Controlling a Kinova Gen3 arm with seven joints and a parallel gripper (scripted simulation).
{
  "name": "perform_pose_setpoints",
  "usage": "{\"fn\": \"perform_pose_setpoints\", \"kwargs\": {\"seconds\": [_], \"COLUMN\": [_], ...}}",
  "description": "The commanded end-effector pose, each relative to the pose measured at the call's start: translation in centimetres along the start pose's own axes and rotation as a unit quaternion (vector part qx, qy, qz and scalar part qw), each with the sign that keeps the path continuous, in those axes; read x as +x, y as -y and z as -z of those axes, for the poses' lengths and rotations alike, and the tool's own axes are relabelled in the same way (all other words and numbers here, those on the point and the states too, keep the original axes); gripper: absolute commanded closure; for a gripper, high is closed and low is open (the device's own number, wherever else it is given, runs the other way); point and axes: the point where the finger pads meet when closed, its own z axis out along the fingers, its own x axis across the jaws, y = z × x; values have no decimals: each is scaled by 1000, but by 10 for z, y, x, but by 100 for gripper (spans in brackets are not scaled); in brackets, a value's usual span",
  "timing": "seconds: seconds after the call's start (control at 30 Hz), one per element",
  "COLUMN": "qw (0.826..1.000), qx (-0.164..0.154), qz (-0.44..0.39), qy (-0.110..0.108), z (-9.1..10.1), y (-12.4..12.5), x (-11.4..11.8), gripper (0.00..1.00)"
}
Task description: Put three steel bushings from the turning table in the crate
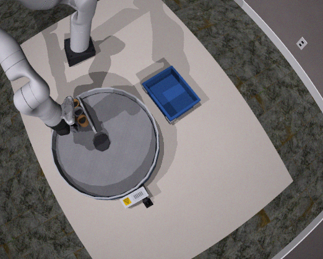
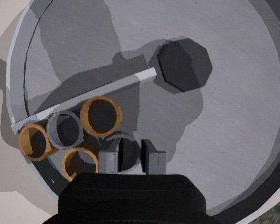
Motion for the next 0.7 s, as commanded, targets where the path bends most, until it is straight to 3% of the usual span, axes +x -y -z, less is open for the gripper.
{"fn": "perform_pose_setpoints", "kwargs": {"seconds": [0.0, 0.67], "qw": [1000, 1000], "qx": [-2, -1], "qz": [-2, 0], "qy": [0, -1], "z": [-3, -7], "y": [-2, 0], "x": [0, 1], "gripper": [55, 55]}}
